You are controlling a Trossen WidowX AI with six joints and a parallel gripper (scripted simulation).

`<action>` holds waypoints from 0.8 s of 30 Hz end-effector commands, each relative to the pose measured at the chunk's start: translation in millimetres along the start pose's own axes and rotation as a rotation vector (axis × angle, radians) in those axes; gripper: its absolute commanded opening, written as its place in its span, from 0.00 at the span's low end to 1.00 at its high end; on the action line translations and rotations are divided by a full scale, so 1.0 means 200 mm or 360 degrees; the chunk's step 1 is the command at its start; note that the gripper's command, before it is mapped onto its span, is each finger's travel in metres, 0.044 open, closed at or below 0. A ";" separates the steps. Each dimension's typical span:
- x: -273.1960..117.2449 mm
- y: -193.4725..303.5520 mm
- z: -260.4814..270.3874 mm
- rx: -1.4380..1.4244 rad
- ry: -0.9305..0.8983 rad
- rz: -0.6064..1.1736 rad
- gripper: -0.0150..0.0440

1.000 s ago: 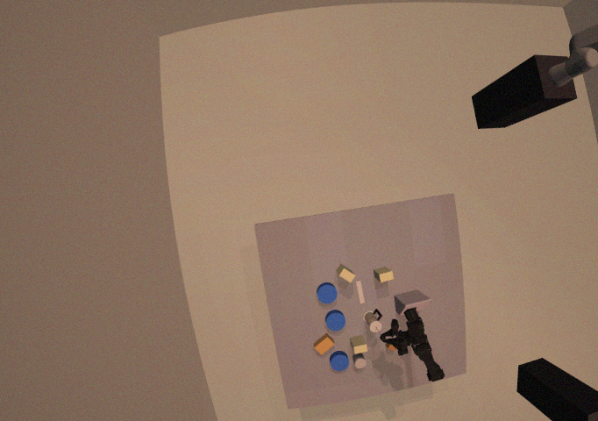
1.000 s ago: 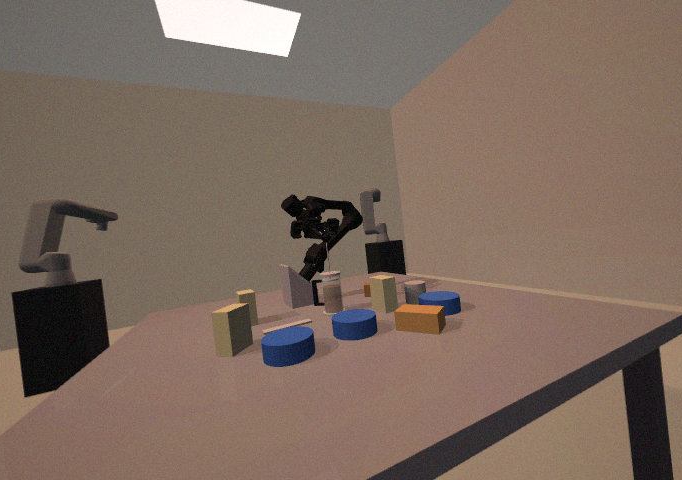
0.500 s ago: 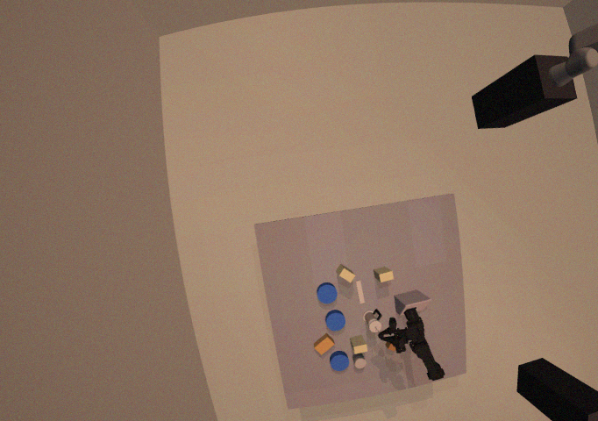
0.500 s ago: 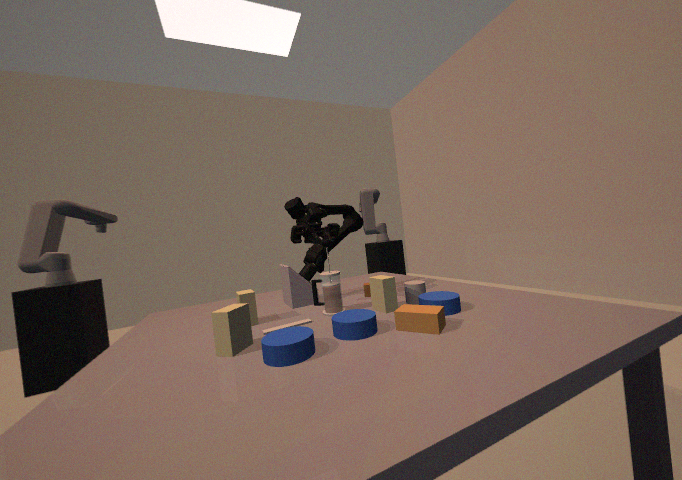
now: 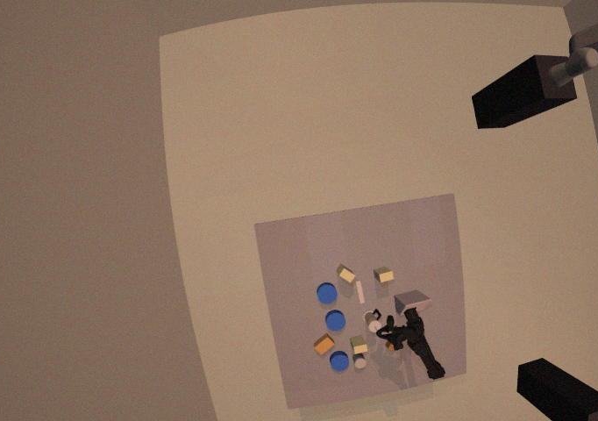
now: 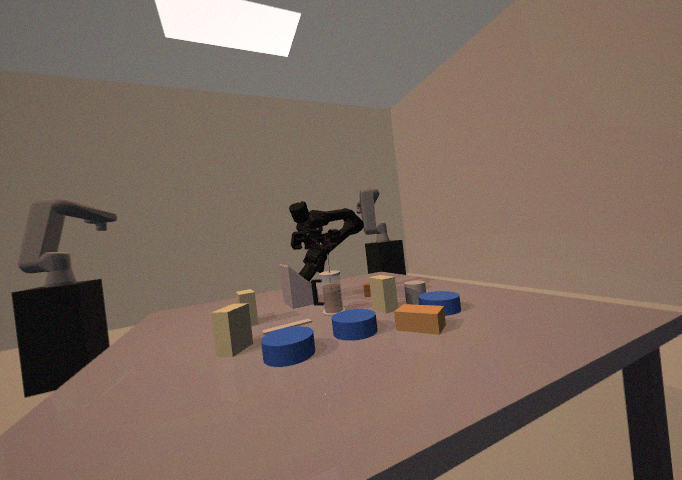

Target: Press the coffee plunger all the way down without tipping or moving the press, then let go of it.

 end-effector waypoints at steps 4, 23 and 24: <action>0.05 0.09 0.00 0.0032 0.0017 0.0057 0.46; 0.15 0.21 0.01 0.0037 -0.0004 0.0023 0.46; 0.16 0.21 0.01 0.0037 -0.0004 0.0022 0.46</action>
Point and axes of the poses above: the point midway between the two fingers, 35 mm back from their tips, its own x axis out along the fingers, its own z axis across the jaws, y = z × x, the point moved 10 cm from there along -x, back along the fingers, and after that the axes turned 4 degrees about -x, right-handed, at the moved point
